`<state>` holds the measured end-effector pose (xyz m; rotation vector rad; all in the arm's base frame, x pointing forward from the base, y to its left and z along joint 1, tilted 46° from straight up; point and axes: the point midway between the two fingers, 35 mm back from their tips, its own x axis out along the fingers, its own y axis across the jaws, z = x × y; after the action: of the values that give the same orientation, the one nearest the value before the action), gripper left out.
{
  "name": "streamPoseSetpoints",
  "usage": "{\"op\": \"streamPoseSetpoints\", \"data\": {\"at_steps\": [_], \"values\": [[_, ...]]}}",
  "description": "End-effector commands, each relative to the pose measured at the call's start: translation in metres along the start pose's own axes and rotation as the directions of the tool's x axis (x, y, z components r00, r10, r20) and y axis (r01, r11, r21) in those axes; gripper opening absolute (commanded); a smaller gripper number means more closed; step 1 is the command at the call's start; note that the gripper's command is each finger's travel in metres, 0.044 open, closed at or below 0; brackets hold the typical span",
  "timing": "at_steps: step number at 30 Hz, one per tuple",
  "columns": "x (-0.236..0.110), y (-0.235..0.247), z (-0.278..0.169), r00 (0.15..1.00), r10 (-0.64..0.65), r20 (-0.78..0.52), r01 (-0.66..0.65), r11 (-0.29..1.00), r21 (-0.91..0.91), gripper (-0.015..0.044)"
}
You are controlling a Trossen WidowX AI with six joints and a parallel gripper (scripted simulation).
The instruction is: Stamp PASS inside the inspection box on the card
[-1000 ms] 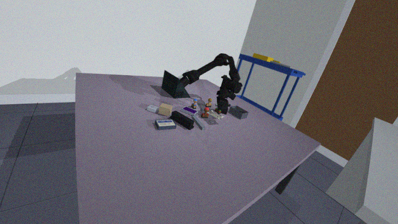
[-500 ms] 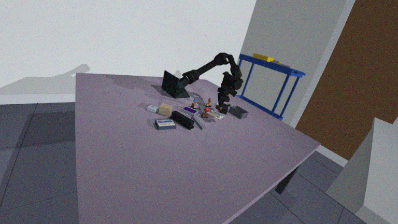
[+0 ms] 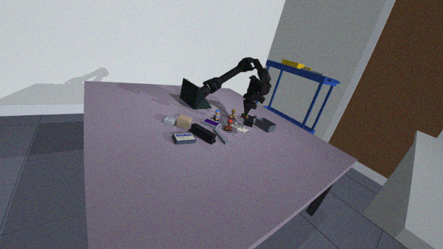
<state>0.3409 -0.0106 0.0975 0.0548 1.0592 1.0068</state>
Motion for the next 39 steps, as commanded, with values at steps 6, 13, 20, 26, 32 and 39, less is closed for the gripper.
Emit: {"op": "streamPoseSetpoints", "data": {"at_steps": [6, 13, 20, 26, 32, 39], "values": [[-0.008, -0.030, -0.015, 1.000, -0.014, -0.007, 0.014, 1.000, -0.007, 0.0000], [-0.011, -0.067, -0.041, 1.000, -0.021, -0.013, 0.021, 1.000, -0.007, 0.0000], [-0.013, -0.100, -0.072, 1.000, -0.024, -0.016, 0.024, 1.000, -0.008, 0.0000], [-0.014, -0.126, -0.102, 1.000, -0.024, -0.017, 0.023, 1.000, -0.009, 0.0000], [-0.013, -0.149, -0.135, 1.000, -0.020, -0.014, 0.020, 1.000, -0.012, 0.0000], [-0.009, -0.169, -0.172, 1.000, -0.013, -0.008, 0.013, 1.000, -0.016, 0.0000]]}}
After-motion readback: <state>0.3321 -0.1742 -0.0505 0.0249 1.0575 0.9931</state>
